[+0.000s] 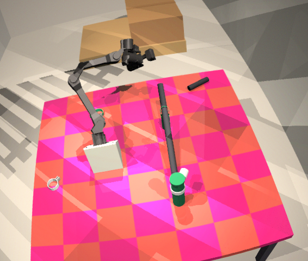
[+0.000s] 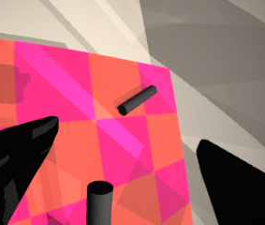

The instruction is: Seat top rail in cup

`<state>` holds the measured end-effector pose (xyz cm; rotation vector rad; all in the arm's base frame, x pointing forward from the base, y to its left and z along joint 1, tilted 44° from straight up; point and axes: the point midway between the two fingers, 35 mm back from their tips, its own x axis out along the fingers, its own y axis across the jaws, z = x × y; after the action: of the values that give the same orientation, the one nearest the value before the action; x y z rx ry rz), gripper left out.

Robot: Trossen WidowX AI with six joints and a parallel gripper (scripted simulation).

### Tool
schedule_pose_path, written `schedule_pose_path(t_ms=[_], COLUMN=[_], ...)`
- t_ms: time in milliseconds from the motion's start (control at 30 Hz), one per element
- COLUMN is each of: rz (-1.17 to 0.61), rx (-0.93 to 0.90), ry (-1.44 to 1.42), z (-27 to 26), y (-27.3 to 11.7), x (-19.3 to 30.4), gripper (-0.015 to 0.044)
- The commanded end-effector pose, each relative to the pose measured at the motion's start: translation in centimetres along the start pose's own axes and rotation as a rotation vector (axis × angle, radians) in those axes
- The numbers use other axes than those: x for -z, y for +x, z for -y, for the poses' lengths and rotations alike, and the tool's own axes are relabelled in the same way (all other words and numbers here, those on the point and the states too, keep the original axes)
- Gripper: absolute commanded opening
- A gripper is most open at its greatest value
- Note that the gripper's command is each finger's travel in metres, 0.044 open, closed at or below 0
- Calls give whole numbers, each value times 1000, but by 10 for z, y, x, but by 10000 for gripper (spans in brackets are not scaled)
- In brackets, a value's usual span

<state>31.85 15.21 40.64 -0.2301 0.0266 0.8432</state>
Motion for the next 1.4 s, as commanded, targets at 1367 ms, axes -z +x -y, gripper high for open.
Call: schedule_pose_path(t_ms=[1367], rz=[-583], rx=[399], ry=[1325], z=[123], y=[-166], x=[426], gripper=[440])
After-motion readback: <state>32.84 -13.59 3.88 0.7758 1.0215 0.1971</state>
